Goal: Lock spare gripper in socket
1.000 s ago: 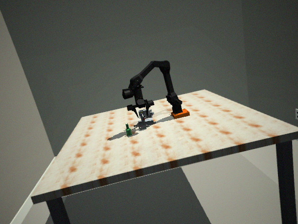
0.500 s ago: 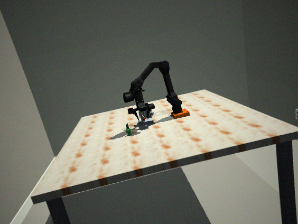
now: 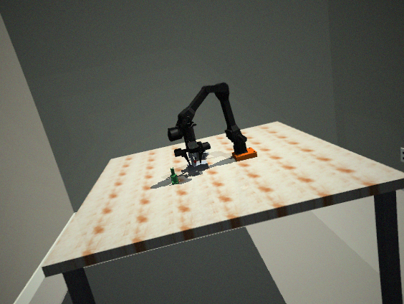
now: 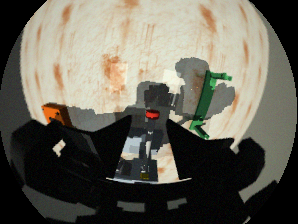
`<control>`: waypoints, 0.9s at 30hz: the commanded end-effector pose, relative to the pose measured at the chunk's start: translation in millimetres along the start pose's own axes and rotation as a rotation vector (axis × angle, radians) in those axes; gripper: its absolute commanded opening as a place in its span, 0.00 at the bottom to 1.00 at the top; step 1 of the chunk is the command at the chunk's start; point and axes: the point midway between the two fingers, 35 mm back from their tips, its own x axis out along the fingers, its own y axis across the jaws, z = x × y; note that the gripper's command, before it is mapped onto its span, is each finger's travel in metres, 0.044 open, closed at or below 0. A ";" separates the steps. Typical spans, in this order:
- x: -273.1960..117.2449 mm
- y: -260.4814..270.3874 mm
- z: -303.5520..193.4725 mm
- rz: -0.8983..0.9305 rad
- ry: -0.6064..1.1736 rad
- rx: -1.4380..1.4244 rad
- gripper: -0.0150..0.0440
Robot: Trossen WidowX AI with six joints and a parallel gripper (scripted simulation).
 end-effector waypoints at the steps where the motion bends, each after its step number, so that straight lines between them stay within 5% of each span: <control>1: 1.3 0.6 -0.9 0.001 0.005 -0.003 0.54; 8: 1.3 0.6 -0.9 0.001 0.005 -0.003 0.25; 27: -6.8 0.2 5.4 0.002 -0.121 0.002 0.25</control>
